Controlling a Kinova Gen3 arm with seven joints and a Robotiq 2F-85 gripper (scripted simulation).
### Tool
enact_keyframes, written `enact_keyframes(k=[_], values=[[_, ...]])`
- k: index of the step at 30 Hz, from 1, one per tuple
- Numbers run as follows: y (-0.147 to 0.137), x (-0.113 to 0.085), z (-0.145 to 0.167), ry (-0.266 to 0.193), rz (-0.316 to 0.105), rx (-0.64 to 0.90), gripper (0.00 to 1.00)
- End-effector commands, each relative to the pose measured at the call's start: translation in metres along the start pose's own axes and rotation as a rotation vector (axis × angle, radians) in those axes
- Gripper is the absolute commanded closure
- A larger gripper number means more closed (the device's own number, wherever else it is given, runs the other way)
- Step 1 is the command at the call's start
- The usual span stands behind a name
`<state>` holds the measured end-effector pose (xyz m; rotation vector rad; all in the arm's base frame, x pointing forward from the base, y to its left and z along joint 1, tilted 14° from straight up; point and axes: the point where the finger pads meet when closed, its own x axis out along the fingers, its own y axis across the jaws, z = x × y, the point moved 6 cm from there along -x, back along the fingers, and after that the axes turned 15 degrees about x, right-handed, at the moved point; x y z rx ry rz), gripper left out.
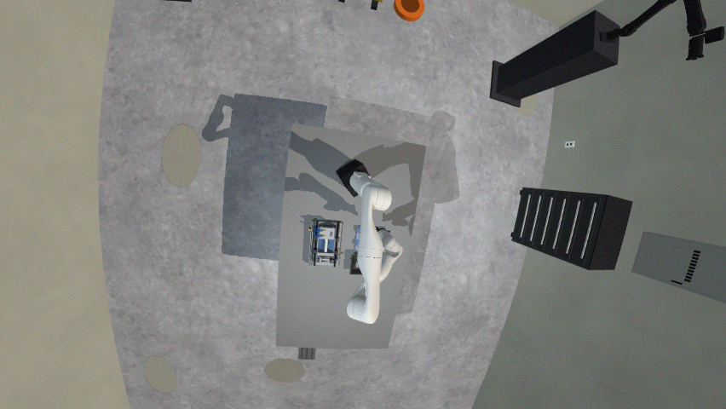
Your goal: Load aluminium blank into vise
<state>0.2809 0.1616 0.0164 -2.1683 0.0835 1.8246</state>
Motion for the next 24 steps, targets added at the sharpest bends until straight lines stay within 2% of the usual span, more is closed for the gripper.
enact_keyframes(k=[1,11,24], values=[[0.0,-0.001,0.0,0.001,-0.001,0.0,1.0],[0.0,-0.013,0.0,0.001,-0.001,0.0,1.0],[0.0,-0.048,0.0,0.001,-0.001,0.0,1.0]])
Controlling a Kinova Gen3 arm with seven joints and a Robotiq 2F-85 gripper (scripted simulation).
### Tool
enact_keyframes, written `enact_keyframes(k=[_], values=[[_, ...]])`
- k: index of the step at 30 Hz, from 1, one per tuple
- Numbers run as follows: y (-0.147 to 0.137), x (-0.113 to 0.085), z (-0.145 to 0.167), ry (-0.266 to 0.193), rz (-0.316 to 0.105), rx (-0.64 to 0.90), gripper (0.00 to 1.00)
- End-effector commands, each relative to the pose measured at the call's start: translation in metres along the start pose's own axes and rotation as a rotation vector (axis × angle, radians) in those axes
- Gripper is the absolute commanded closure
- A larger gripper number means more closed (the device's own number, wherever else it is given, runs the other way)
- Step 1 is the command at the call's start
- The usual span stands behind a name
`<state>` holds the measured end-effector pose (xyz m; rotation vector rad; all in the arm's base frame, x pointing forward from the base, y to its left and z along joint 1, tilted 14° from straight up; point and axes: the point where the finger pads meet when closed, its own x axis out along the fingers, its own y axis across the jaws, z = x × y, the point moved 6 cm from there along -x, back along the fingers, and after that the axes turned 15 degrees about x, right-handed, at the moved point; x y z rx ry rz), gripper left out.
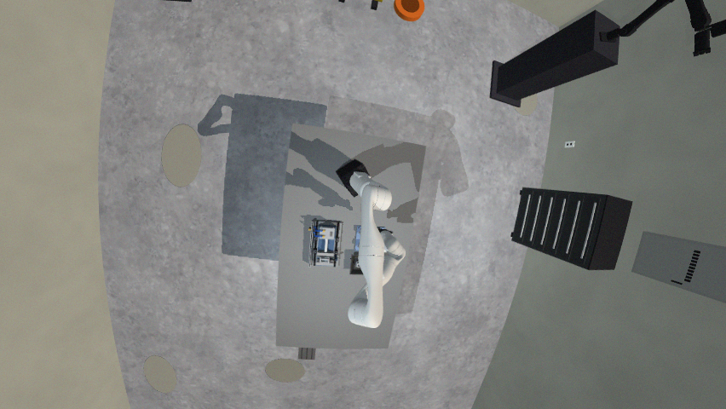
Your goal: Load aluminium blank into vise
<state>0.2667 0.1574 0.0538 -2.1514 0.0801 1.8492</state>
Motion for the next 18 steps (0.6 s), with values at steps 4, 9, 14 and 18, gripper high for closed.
enact_keyframes(k=[4,9,14,18], values=[[0.0,-0.013,-0.007,0.022,-0.003,0.002,1.0],[0.0,-0.023,-0.007,0.022,-0.003,0.002,1.0],[0.0,-0.028,-0.007,0.022,-0.003,0.002,1.0],[0.0,-0.029,-0.007,0.022,-0.003,0.002,1.0]])
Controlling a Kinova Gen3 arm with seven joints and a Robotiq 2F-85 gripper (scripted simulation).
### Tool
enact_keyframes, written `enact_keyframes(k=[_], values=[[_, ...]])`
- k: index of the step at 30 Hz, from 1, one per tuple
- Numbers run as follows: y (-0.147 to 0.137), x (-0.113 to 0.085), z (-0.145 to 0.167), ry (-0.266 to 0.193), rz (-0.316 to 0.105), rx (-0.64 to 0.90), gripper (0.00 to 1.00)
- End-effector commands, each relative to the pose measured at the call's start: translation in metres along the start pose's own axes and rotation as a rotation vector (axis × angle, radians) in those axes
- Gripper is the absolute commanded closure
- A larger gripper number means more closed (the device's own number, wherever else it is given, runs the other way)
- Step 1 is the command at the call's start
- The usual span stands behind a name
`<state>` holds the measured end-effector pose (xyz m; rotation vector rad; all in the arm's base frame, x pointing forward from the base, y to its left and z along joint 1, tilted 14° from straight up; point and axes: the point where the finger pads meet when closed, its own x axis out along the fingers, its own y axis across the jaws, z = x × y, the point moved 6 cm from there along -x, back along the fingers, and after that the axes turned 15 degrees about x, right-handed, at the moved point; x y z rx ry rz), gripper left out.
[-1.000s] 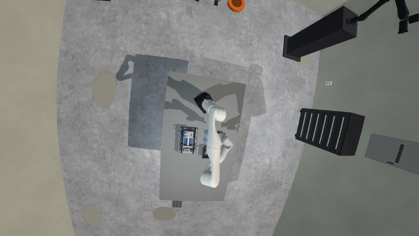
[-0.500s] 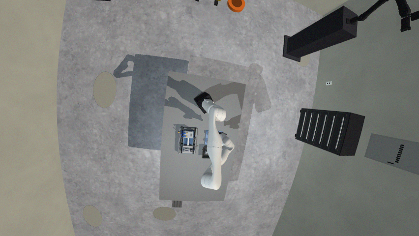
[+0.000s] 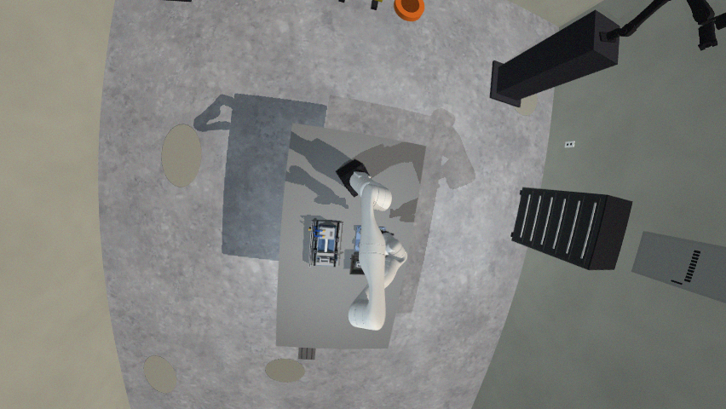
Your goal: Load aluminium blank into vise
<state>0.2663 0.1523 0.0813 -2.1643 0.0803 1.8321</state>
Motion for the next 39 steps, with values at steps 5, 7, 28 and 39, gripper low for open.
enact_keyframes(k=[5,7,28,39], values=[[0.0,-0.002,-0.002,0.007,-0.001,0.002,1.0],[0.0,-0.002,-0.002,0.007,-0.001,0.002,1.0],[-0.022,0.004,-0.065,0.022,0.027,0.004,1.0],[-0.036,0.002,-0.122,0.015,0.023,0.005,1.0]])
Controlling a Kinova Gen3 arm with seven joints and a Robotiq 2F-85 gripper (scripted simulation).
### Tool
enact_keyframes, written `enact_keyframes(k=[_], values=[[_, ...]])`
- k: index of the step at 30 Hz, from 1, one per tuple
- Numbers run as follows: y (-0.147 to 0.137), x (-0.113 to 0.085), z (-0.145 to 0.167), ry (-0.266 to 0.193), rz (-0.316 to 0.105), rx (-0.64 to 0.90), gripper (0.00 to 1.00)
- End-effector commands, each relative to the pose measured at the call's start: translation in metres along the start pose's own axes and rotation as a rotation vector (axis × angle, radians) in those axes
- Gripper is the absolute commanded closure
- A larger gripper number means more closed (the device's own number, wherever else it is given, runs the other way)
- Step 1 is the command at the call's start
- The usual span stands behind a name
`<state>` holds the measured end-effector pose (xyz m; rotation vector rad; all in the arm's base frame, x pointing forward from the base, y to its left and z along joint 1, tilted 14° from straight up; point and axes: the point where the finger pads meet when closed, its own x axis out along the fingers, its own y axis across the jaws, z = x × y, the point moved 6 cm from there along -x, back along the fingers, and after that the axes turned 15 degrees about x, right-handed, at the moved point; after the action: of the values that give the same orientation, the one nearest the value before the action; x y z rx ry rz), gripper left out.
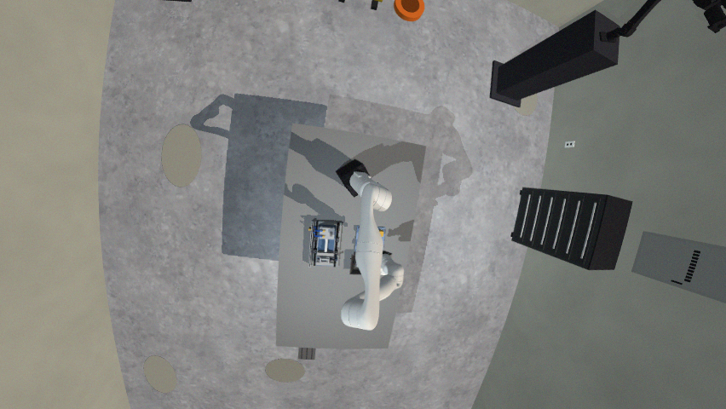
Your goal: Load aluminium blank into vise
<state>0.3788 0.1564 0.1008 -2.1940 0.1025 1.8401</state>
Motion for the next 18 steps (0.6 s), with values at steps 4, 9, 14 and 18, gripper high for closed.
enact_keyframes(k=[4,9,14,18], values=[[-0.005,-0.002,-0.033,-0.001,-0.014,0.017,1.0],[-0.008,-0.004,-0.049,-0.004,-0.024,0.016,1.0],[-0.009,-0.005,-0.055,-0.005,-0.028,0.015,1.0],[-0.009,-0.005,-0.056,-0.005,-0.029,0.015,1.0]])
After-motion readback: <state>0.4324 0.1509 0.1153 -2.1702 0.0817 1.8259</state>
